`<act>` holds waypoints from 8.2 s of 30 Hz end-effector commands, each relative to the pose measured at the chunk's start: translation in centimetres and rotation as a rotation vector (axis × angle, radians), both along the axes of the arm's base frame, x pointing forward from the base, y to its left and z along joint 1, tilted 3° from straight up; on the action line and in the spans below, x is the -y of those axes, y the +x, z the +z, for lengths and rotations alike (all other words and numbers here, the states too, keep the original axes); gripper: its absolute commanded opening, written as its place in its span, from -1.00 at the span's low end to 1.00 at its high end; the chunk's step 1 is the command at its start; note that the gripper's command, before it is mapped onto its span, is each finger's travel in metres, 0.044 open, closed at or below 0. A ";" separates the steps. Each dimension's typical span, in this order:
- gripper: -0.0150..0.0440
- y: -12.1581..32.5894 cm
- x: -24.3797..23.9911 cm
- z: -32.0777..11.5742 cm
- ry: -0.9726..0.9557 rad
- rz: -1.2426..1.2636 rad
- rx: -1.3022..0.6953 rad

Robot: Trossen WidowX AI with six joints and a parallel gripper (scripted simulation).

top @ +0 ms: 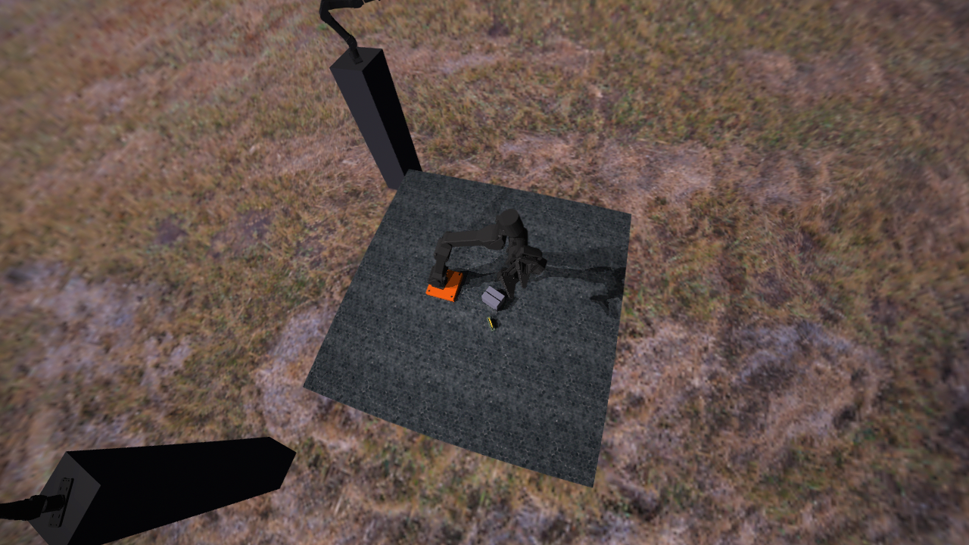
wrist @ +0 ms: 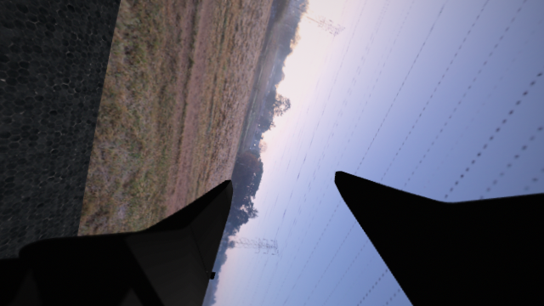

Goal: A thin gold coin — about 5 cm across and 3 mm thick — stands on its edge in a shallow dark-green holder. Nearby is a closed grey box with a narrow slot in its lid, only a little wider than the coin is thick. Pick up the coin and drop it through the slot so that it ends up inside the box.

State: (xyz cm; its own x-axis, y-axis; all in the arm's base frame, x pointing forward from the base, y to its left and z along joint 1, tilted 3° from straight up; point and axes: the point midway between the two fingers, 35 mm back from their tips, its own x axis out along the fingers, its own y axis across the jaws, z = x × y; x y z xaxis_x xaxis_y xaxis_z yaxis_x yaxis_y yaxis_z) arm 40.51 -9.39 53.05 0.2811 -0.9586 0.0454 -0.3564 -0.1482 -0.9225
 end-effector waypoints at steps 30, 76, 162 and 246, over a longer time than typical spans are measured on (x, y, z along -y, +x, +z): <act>0.05 3.5 5.4 -26.4 0.968 0.068 0.442; 0.05 -10.7 1.3 -44.5 1.514 -1.163 0.829; -0.49 -10.1 1.5 -46.1 1.515 -1.163 0.830; -0.49 -11.9 -7.6 -42.0 1.610 -0.753 0.333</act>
State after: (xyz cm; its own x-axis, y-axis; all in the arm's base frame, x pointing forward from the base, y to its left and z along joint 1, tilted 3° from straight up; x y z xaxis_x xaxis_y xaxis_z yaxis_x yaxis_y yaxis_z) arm 29.04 -2.77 11.33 -0.0066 -0.0282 -0.9996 0.2905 0.9564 -0.0289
